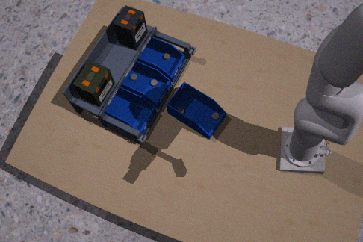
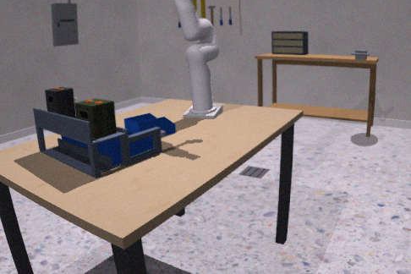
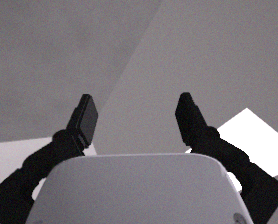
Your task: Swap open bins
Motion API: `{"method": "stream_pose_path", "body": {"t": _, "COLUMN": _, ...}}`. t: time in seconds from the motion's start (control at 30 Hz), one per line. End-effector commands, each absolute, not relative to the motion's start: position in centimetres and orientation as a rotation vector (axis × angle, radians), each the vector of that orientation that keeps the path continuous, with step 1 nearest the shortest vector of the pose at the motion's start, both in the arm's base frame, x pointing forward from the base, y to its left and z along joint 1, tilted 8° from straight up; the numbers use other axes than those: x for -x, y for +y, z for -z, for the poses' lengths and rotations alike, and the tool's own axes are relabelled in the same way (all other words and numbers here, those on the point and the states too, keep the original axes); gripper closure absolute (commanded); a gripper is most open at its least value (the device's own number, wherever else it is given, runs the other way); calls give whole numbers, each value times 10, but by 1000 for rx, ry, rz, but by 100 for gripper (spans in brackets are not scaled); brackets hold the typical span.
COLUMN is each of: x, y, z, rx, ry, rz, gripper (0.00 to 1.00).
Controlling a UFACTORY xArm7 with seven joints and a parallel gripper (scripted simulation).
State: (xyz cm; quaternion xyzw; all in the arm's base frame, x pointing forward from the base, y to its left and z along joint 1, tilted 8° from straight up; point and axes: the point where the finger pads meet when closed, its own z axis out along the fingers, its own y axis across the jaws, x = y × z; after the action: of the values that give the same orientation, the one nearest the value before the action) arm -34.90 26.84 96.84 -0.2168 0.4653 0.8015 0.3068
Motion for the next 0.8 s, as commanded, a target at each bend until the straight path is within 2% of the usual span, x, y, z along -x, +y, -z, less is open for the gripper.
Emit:
{"method": "stream_pose_path", "body": {"t": 0.0, "x": 339, "y": 281, "z": -964, "rx": 566, "ry": 1242, "rz": -2082, "gripper": 0}}
{"method": "stream_pose_path", "body": {"t": 0.77, "x": 316, "y": 311, "z": -955, "rx": 549, "ry": 1272, "rz": -1982, "gripper": 0}}
